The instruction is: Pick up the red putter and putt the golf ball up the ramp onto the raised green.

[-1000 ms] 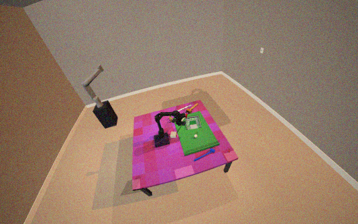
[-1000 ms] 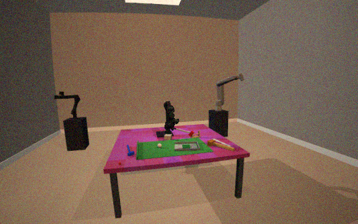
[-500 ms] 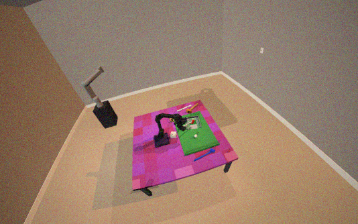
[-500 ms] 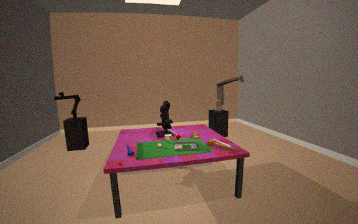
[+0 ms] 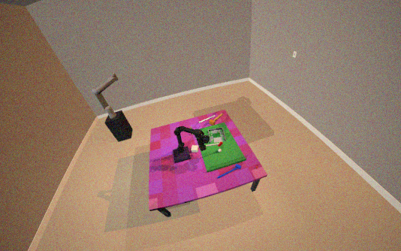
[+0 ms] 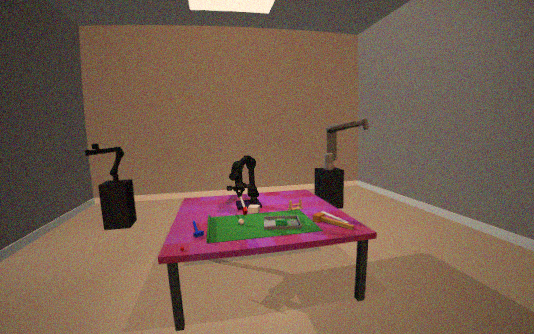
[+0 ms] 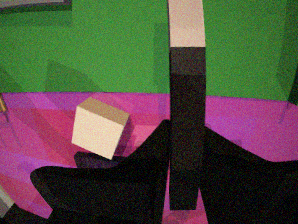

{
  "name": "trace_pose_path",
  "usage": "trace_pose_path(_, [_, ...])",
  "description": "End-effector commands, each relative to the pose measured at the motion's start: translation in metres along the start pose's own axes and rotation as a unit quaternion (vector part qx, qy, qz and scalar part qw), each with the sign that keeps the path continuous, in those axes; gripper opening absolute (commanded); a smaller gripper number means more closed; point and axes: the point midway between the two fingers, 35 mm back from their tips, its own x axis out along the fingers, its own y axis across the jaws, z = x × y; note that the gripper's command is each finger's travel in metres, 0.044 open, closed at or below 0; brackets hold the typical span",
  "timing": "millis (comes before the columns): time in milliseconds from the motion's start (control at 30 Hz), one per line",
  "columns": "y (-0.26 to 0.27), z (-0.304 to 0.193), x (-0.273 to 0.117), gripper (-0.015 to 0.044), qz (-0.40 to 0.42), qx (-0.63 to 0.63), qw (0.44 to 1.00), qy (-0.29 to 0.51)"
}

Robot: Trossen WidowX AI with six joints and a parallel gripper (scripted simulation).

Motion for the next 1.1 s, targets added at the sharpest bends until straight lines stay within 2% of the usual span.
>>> trace_pose_path(0, [-0.019,-0.011,-0.003,0.0000,-0.006,0.057,0.998,0.004])
trace_pose_path(167, [-0.038,-0.025,-0.005,0.0000,-0.011,0.117,0.993,0.010])
trace_pose_path(367, [-0.039,-0.026,-0.004,0.0000,-0.011,0.119,0.993,0.010])
trace_pose_path(733, [-0.039,-0.026,0.032,0.0000,-0.011,0.119,0.993,0.010])
trace_pose_path(1067, [-0.040,-0.026,0.043,0.0000,-0.011,0.119,0.993,0.010])
